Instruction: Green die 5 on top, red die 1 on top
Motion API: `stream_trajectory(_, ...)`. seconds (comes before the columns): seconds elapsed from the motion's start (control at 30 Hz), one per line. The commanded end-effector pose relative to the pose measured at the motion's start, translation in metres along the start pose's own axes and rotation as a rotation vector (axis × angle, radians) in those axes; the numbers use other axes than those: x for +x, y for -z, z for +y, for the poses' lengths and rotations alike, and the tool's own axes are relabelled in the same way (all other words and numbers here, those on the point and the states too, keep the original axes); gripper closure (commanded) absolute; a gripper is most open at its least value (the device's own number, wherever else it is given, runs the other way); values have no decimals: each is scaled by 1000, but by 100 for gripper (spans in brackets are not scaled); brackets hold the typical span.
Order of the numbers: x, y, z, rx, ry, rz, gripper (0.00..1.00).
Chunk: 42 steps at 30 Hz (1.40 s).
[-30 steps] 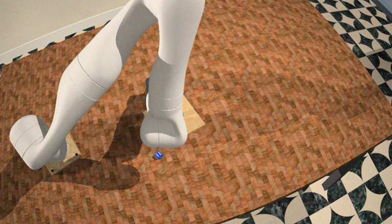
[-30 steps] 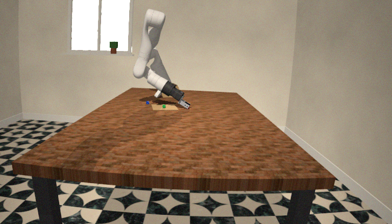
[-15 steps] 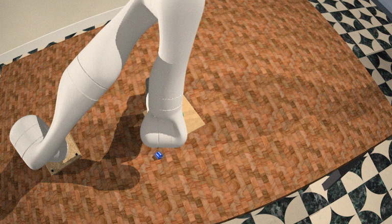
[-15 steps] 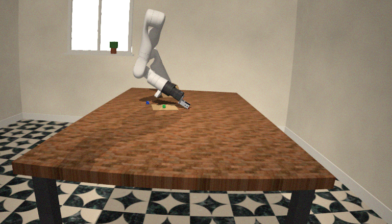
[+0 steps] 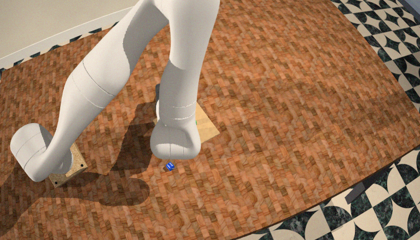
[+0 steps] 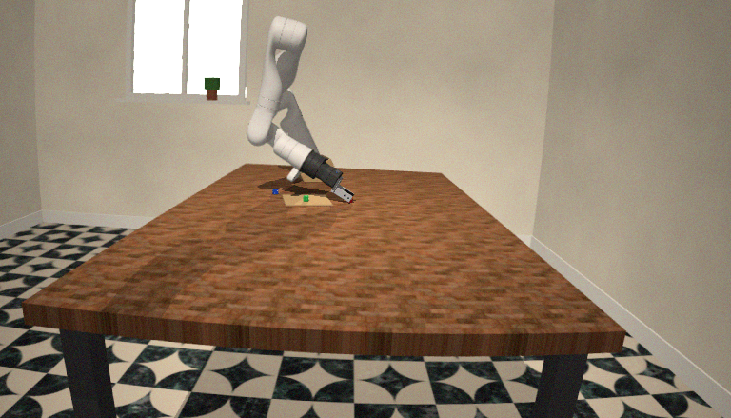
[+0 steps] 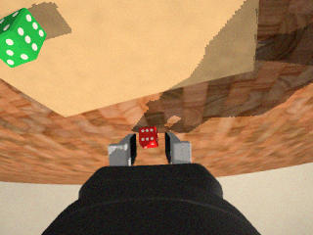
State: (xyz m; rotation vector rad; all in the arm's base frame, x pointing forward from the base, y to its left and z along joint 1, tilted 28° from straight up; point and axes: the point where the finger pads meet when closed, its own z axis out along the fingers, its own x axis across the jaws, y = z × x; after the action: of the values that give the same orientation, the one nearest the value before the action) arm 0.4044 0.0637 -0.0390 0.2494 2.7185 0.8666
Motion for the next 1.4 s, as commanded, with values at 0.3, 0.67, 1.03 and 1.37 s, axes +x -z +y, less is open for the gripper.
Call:
stream_trajectory(0.3,-2,33,1,-1,0,-6,36)
stream_trajectory(0.67,-2,47,1,-1,0,-6,36)
stream_trajectory(1.03,-2,59,25,-1,0,-6,36)
stream_trajectory(1.37,-2,73,51,-1,0,-6,36)
